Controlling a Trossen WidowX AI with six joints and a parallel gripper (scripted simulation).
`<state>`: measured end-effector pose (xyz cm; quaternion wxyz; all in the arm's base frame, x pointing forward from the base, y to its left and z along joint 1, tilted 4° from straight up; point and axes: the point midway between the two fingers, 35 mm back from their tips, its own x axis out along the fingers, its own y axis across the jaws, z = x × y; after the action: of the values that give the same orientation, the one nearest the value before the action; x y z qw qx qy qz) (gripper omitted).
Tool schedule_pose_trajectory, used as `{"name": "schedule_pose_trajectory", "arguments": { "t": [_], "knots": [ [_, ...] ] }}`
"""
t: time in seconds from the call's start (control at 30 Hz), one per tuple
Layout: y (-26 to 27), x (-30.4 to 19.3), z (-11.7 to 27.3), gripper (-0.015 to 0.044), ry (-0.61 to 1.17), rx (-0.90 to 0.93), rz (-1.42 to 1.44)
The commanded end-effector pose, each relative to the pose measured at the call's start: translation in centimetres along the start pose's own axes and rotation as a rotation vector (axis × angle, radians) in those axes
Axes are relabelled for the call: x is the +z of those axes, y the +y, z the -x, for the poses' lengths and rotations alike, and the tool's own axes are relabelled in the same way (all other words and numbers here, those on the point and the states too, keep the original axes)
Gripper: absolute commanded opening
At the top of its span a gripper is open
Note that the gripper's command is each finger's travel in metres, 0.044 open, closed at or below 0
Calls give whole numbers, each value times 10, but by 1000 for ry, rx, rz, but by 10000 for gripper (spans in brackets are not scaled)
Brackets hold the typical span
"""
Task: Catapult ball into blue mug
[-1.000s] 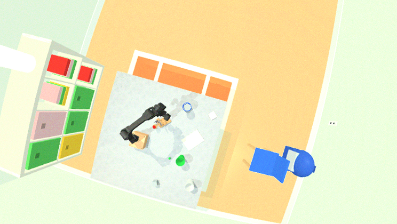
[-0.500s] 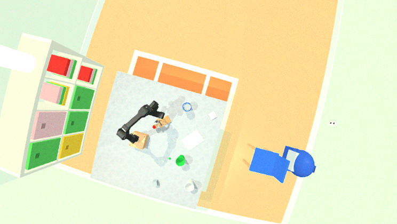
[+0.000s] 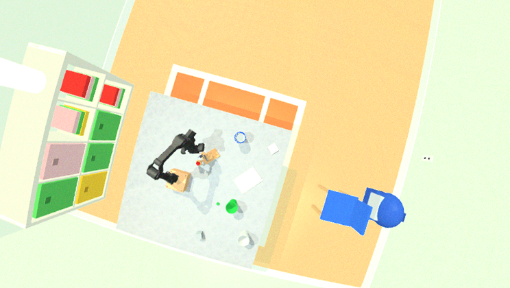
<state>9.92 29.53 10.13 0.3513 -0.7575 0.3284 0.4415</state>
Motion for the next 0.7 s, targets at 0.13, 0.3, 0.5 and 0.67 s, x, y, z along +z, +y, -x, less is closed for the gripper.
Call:
{"name": "schedule_pose_trajectory", "arguments": {
  "t": [0.13, 0.3, 0.5, 0.67],
  "knots": [
    [26, -15, -4, 0, 118, -20, 206],
    [40, -27, -6, 0, 201, -36, 354],
    [49, -35, -6, 0, 259, -46, 459],
    [50, -33, -8, 0, 259, -46, 459]
  ]
}}
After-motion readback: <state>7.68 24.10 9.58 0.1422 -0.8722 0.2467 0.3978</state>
